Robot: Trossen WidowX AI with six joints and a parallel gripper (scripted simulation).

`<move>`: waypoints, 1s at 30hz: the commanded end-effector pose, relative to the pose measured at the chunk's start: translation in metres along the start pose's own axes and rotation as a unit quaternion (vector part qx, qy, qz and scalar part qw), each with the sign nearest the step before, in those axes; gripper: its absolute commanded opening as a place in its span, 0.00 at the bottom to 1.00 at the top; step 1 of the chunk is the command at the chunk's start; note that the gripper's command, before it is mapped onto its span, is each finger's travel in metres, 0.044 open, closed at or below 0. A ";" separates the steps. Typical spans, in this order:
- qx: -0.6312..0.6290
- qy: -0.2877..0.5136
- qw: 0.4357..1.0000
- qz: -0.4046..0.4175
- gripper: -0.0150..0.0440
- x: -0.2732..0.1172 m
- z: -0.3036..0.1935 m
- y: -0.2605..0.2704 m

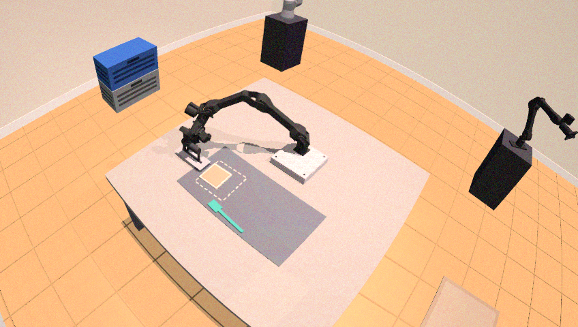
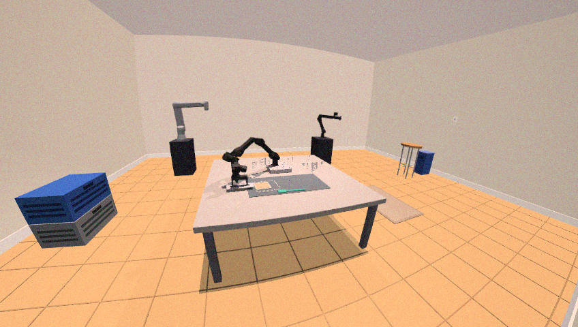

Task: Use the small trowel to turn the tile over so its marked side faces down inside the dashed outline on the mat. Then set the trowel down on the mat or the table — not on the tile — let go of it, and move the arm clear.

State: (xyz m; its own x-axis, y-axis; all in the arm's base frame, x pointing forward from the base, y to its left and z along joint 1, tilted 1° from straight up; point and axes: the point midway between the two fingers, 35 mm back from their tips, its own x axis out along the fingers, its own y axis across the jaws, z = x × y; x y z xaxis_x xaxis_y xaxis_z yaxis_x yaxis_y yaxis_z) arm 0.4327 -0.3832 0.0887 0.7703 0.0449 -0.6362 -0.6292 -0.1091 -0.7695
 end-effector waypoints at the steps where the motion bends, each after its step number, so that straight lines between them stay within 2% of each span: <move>1: -0.005 0.001 1.000 -0.006 0.25 0.001 -0.001 -0.001; 17: -0.005 0.001 1.000 -0.006 0.25 0.014 0.001 0.015; 30: -0.005 0.000 1.000 -0.006 0.25 0.015 0.020 0.015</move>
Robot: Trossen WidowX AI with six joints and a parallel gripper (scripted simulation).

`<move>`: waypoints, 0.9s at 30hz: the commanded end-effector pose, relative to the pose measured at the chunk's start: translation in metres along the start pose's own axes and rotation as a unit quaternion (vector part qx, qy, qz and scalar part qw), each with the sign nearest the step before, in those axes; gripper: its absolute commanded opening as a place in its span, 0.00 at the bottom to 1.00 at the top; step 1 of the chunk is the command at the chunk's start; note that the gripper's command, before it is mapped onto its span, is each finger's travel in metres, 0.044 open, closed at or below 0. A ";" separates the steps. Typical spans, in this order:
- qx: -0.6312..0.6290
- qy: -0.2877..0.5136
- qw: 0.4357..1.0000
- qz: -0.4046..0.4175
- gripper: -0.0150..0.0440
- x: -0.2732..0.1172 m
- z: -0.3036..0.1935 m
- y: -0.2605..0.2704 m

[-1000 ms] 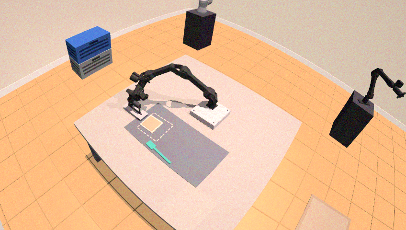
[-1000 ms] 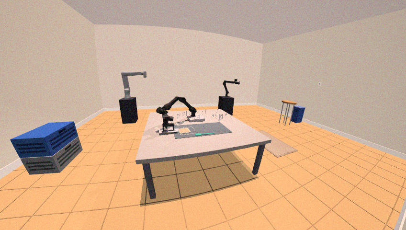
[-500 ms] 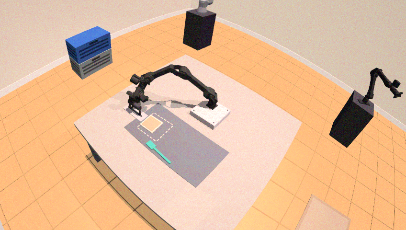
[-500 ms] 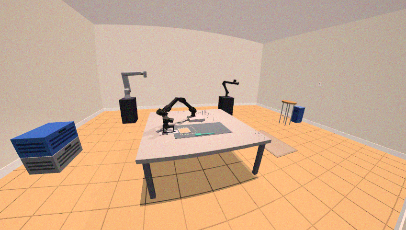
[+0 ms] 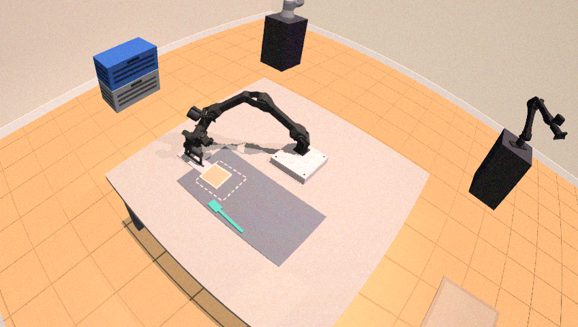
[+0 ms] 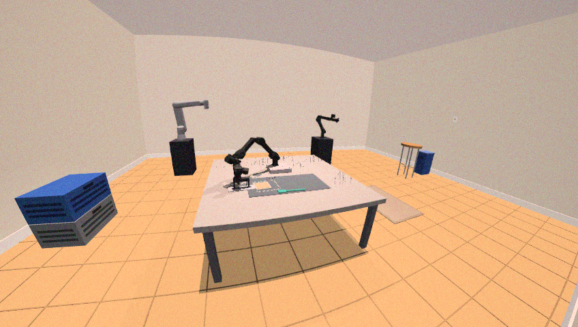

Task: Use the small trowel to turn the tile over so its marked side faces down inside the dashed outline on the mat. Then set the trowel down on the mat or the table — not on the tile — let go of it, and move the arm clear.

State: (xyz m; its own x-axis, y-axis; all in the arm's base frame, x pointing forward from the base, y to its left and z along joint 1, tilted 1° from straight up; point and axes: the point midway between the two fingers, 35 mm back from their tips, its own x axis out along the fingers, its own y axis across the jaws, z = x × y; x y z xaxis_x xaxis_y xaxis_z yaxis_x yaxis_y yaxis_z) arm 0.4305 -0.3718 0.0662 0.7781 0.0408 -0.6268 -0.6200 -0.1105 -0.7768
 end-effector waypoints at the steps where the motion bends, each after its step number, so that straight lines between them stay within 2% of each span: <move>1: -0.004 -0.003 1.000 -0.001 0.25 0.001 0.009 -0.003; 14: -0.003 -0.003 1.000 -0.001 0.25 0.001 0.019 -0.002; 27: -0.004 -0.002 1.000 -0.001 0.25 -0.012 -0.006 -0.020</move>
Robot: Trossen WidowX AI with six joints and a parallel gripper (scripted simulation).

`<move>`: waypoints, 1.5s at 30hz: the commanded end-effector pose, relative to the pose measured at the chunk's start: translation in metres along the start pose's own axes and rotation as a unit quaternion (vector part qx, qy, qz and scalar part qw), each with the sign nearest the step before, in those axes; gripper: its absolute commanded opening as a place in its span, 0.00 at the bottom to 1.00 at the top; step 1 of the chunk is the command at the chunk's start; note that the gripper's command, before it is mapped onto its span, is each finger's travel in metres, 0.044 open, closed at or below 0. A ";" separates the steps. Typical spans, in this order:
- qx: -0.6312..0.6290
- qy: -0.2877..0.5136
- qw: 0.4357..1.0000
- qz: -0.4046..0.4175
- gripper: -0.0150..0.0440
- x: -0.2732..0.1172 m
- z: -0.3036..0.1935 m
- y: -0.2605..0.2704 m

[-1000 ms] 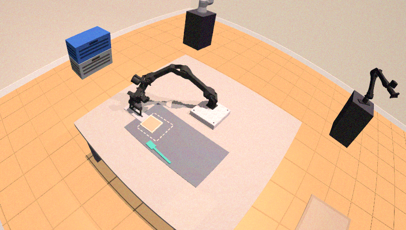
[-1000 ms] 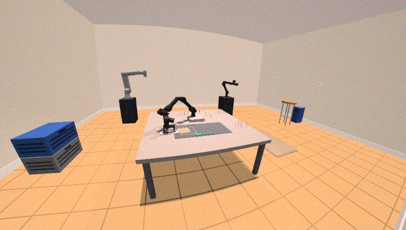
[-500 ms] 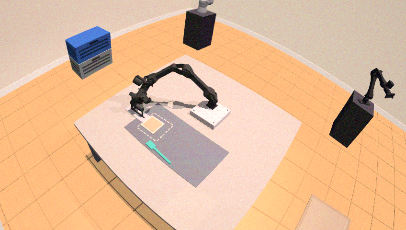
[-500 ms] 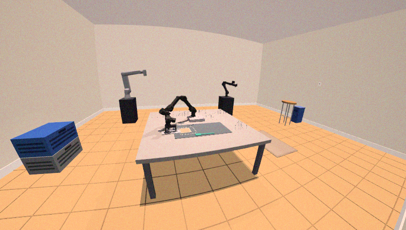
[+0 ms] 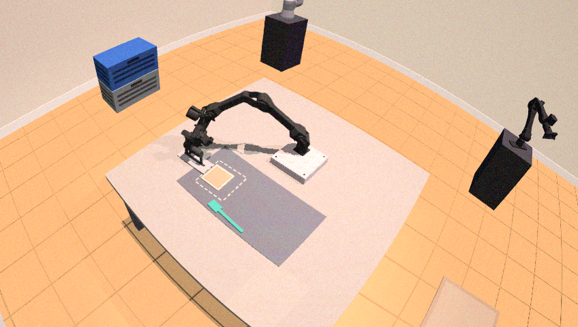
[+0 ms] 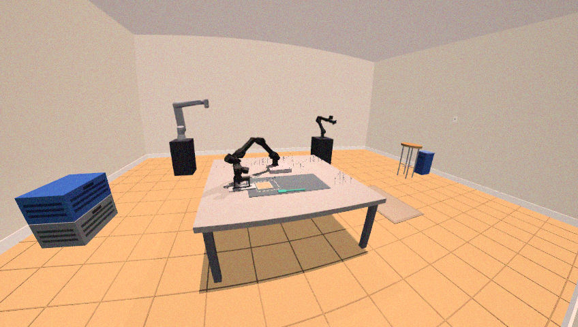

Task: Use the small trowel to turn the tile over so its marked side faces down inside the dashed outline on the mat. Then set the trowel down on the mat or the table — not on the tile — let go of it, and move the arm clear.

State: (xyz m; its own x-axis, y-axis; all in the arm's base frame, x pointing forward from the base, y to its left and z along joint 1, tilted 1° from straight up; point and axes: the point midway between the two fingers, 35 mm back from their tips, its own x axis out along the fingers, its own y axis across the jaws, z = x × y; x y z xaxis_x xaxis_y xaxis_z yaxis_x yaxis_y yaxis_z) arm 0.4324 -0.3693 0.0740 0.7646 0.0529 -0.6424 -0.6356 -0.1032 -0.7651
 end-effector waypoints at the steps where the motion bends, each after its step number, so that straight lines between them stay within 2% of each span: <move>1: -0.008 0.005 1.000 -0.010 0.25 -0.010 -0.009 -0.013; 11: -0.009 0.005 1.000 -0.010 0.25 -0.023 -0.025 -0.025; 20: -0.006 0.003 1.000 -0.007 0.25 -0.019 -0.017 -0.030; 45: 0.012 -0.016 0.998 0.062 0.25 0.045 0.159 -0.089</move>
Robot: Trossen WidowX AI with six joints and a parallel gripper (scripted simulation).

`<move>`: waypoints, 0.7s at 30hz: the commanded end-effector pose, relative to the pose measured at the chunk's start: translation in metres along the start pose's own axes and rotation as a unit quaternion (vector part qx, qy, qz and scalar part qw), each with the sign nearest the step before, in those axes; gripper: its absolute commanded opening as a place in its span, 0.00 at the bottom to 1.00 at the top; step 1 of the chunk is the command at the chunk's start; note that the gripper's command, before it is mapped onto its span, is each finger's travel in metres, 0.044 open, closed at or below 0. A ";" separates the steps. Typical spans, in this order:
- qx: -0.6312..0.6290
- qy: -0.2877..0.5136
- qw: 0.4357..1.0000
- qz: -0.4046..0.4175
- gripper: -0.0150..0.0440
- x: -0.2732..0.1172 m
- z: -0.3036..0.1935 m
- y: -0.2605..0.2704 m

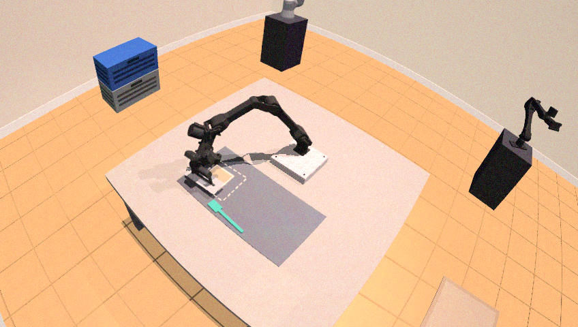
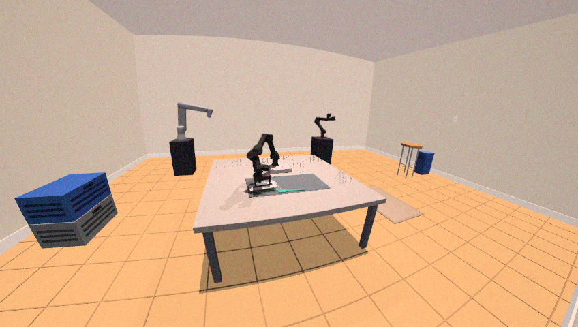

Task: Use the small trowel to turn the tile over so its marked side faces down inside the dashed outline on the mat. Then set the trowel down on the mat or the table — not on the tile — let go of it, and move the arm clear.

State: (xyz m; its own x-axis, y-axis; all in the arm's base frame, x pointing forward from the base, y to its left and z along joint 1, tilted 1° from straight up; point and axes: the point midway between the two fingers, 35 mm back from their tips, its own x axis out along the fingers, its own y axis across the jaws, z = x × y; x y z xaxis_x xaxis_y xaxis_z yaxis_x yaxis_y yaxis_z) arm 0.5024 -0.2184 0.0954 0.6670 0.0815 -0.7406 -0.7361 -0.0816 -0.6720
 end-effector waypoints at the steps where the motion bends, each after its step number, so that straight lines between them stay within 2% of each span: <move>1: -0.003 0.004 1.000 -0.003 0.25 -0.002 0.026 -0.013; 21: -0.004 0.015 1.000 0.024 0.25 0.006 0.173 -0.013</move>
State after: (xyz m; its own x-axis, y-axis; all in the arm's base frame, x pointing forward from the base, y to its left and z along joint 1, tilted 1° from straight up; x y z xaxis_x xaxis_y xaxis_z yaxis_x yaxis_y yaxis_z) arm 0.4980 -0.0614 0.0917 0.6161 0.0541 -0.7858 -0.7805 -0.0925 -0.6183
